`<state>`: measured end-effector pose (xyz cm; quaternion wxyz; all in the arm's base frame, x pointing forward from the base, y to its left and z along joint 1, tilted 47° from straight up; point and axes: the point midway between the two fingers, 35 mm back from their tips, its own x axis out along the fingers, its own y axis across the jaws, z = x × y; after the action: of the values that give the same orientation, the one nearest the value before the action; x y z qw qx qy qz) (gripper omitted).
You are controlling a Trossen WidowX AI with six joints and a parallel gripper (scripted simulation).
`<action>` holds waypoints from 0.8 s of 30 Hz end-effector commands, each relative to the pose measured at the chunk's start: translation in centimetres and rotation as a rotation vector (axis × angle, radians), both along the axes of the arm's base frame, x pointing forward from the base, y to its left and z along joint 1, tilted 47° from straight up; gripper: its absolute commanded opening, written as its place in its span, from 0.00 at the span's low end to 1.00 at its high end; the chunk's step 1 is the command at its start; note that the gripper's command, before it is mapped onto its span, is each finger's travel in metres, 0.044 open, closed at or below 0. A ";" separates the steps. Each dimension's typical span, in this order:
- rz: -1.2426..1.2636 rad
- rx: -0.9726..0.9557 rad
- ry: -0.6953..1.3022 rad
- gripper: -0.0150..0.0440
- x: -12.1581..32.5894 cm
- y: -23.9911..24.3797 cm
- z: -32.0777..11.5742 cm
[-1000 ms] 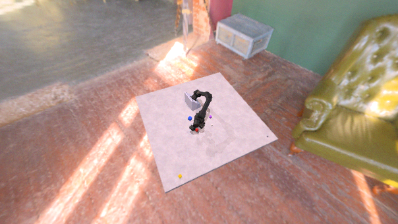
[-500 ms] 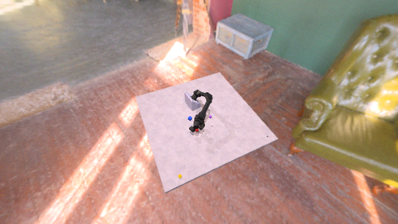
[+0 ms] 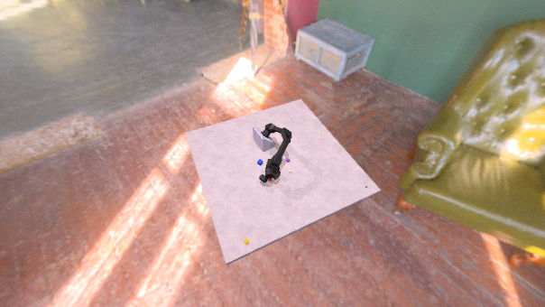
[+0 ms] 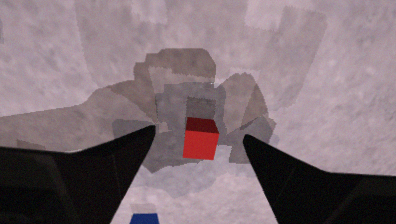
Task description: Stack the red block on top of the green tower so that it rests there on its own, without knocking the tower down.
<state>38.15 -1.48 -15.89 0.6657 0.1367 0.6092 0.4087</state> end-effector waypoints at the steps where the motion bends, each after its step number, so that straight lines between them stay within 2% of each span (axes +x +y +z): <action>1: -0.005 0.004 0.008 1.00 -0.2 0.2 -0.2; 12: -0.005 0.004 0.008 1.00 -0.2 0.2 -0.1; 24: -0.005 0.004 0.008 0.47 -0.2 0.2 -0.1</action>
<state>37.97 -1.33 -16.04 0.6644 0.1379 0.6103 0.4087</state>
